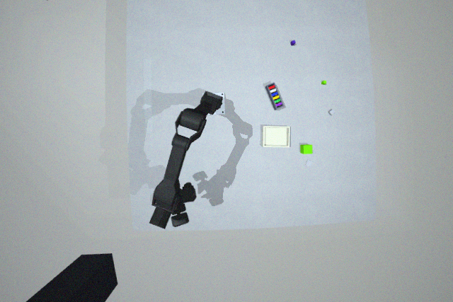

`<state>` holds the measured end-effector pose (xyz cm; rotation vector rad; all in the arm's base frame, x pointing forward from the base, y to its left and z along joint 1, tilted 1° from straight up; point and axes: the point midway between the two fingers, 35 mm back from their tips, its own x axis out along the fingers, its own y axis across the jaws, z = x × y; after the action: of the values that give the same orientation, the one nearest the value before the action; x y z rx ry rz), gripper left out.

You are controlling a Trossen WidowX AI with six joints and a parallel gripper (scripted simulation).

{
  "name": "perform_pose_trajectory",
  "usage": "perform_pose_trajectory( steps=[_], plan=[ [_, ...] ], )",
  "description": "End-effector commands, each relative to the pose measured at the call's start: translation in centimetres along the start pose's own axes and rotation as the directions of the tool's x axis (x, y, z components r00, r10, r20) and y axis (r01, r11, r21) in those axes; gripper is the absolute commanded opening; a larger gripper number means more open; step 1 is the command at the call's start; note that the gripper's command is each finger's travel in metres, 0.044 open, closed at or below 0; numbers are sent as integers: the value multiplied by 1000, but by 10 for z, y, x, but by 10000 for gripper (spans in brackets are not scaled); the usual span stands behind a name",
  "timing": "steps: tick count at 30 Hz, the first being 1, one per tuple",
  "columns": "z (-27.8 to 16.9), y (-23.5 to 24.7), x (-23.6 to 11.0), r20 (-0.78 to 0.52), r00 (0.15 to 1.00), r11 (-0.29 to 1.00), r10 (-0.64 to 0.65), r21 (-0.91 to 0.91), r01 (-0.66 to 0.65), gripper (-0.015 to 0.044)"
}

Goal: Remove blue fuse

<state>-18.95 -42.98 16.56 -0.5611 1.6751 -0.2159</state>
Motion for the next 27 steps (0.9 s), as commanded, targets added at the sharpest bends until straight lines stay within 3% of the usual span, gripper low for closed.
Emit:
perform_pose_trajectory(
  steps=[1,14,27],
  plan=[
    [3,-1,0,1,1000,1000,-1,-1,1,69],
    [201,-48,-6,200,979,998,48,22,-54,66],
    [383,-4,-52,311,934,980,177,27,-195,66]
  ],
)
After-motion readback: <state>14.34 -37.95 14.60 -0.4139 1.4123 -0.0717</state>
